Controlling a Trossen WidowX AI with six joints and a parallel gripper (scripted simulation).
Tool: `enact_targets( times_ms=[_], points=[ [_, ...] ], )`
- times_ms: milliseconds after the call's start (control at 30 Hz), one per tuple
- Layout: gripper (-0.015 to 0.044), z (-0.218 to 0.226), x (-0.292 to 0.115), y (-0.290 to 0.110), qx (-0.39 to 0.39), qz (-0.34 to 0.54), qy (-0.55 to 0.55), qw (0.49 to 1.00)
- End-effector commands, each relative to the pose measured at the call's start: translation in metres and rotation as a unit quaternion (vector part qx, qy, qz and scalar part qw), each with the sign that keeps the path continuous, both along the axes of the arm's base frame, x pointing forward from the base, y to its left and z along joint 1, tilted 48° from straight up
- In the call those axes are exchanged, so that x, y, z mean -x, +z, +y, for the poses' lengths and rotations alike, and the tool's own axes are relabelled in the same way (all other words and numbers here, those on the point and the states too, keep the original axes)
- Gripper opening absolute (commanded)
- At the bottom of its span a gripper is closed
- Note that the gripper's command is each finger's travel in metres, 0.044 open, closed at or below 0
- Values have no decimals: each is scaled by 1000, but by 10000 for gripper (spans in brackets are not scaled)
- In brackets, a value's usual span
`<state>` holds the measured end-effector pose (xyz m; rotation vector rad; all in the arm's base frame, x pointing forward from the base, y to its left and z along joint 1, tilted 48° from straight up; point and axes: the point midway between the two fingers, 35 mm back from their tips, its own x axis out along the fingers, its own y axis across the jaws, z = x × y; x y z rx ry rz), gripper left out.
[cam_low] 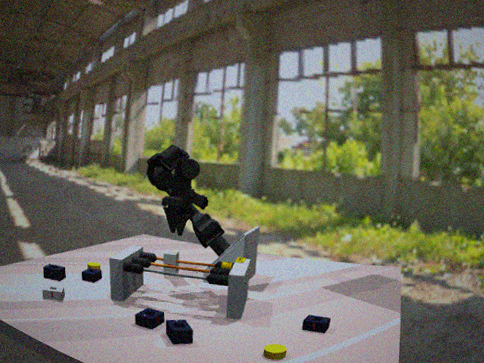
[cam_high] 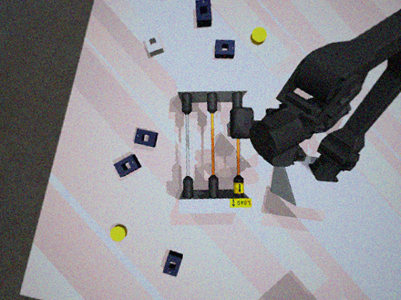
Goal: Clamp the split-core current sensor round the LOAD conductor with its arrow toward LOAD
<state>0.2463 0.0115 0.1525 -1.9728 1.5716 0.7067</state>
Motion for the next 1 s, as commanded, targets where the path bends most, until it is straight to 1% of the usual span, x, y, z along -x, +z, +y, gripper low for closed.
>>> enact_targets(
  times_ms=[0,167,300,467,633,800,967],
  points=[
    [440,4,5,-4,3,-35,-23,999],
    [440,17,23,-18,-2,-183,-103,978],
    [440,25,37,-26,-21,-305,-153,940],
    [440,31,53,-35,-69,-453,-199,866],
    [440,35,68,-41,-147,-581,-231,766],
    [440,36,77,-44,-215,-648,-241,690],
    [440,36,85,-46,-291,-694,-254,608]
  ],
)
